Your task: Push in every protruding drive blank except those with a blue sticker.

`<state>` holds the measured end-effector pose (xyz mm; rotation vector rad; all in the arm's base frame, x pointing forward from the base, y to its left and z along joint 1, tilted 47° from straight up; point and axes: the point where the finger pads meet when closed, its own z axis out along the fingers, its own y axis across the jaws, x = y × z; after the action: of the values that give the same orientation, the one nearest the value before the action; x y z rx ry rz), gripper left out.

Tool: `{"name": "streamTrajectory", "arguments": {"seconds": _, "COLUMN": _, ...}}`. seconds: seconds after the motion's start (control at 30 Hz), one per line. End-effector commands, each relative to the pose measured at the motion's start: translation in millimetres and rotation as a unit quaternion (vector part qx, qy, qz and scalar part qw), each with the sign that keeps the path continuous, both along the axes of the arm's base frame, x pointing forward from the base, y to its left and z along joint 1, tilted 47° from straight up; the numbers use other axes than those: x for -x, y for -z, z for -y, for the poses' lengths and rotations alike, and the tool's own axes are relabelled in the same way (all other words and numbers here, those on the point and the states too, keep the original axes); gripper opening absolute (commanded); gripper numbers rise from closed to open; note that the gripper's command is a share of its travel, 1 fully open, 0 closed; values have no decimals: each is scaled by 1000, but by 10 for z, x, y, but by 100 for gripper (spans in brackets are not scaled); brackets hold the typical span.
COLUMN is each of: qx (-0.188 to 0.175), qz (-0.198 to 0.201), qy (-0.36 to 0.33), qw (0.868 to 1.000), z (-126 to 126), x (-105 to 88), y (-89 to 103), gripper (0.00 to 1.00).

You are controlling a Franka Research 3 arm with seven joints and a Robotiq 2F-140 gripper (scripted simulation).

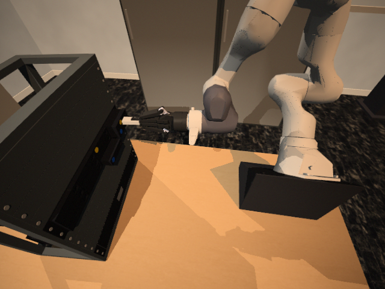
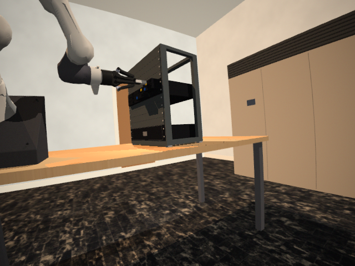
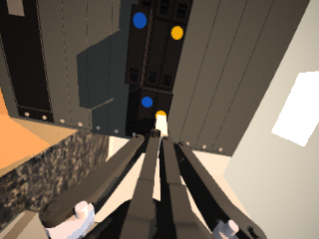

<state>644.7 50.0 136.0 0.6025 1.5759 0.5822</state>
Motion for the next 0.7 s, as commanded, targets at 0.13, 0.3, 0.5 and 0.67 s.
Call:
{"name": "streamTrajectory", "arguments": {"seconds": 0.13, "qx": -3, "qz": 2, "qy": 1, "qw": 1000, "z": 0, "x": -12, "y": -13, "gripper": 0}}
{"name": "streamTrajectory", "arguments": {"seconds": 0.3, "qx": -3, "qz": 2, "qy": 1, "qw": 1000, "z": 0, "x": -12, "y": -13, "gripper": 0}}
{"name": "streamTrajectory", "arguments": {"seconds": 0.5, "qx": -3, "qz": 2, "qy": 1, "qw": 1000, "z": 5, "x": -13, "y": -16, "gripper": 0}}
{"name": "streamTrajectory", "arguments": {"seconds": 0.67, "qx": -3, "qz": 2, "qy": 1, "qw": 1000, "z": 19, "x": -15, "y": -25, "gripper": 0}}
